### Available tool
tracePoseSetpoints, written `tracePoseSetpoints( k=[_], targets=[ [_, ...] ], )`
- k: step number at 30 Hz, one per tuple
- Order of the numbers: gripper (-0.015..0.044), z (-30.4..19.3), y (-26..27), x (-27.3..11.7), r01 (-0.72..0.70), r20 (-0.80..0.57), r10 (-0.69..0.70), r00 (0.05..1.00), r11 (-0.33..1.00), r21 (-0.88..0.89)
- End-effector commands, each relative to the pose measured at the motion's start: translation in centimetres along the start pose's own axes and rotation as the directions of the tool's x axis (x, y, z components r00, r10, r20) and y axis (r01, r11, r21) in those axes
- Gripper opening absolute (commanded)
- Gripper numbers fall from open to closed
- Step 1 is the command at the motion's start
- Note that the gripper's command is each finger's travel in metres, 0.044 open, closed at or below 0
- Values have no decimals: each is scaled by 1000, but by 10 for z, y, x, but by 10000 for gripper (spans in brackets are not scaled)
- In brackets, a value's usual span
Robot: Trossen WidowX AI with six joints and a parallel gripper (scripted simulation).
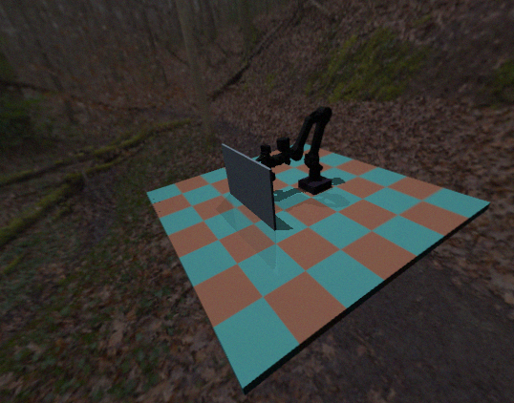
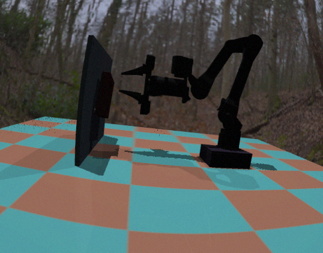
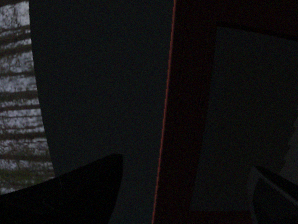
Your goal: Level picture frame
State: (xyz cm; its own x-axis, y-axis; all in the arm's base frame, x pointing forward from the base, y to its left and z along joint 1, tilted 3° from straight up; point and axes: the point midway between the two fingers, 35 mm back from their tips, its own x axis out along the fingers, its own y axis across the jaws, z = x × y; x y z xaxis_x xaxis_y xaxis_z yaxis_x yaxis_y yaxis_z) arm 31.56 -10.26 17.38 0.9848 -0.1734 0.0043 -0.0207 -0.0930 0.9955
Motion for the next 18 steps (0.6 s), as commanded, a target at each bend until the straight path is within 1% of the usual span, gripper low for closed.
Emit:
tracePoseSetpoints(
  k=[1,18],
  targets=[
    [260,0,1,5,-10,3,10,1000,1000,4],
    [260,0,2,10,-10,3,10,1000,1000,4]
  ],
)
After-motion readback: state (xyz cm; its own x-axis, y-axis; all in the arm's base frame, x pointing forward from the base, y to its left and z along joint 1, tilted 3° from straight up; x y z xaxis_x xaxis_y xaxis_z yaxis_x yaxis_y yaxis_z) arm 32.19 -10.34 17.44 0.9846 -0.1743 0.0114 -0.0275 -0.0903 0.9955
